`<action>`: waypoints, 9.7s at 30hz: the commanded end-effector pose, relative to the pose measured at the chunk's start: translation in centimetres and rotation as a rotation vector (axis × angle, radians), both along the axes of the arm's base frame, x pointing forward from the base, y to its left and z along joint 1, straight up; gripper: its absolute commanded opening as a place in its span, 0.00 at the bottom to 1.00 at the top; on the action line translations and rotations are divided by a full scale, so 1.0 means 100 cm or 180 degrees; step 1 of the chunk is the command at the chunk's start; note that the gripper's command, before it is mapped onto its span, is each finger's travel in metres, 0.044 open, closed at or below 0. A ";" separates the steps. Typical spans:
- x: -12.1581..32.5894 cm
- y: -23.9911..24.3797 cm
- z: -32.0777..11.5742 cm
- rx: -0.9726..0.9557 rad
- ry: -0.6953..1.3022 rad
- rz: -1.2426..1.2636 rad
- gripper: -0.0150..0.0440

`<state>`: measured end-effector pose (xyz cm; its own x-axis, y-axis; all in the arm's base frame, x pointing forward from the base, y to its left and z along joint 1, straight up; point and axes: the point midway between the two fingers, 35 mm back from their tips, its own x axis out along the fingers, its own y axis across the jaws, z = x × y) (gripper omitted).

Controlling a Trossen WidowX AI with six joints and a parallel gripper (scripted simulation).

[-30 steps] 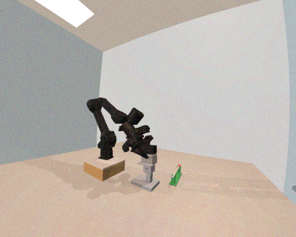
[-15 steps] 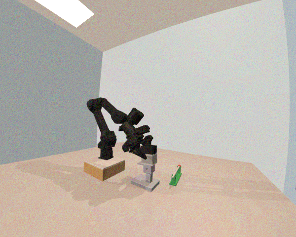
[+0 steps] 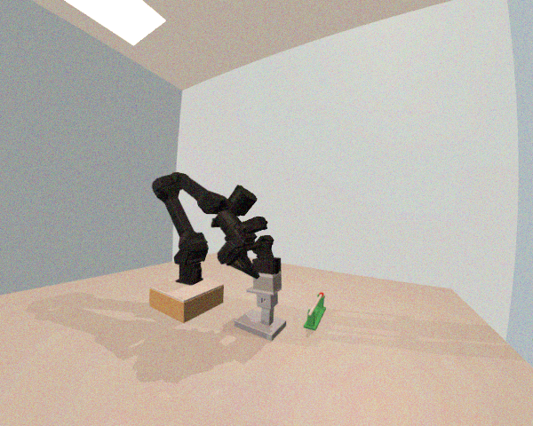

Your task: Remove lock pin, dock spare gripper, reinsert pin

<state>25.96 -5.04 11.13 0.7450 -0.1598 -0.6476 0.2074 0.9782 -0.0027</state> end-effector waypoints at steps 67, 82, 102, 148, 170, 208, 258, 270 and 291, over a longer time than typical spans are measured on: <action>-0.013 0.028 0.095 0.0103 0.0263 -0.0021 0.78; -0.038 0.130 0.107 0.0165 0.0341 -0.0031 0.56; 0.087 0.127 0.070 -0.2129 0.2506 0.2817 0.56; 0.145 0.099 -0.074 -0.2345 0.3164 0.4551 0.56; 0.145 0.101 -0.110 -0.2344 0.3164 0.4551 0.56; 0.147 0.101 -0.093 -0.2344 0.3164 0.4551 0.25; 0.078 0.110 -0.036 -0.2227 0.3215 0.4451 0.25; 0.053 0.111 -0.036 -0.2198 0.3223 0.4426 0.25; 0.053 0.107 -0.084 -0.2195 0.3198 0.4392 0.25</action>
<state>31.39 5.95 2.74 -0.0161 -0.2422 -0.9701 -0.9791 0.2005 -0.0338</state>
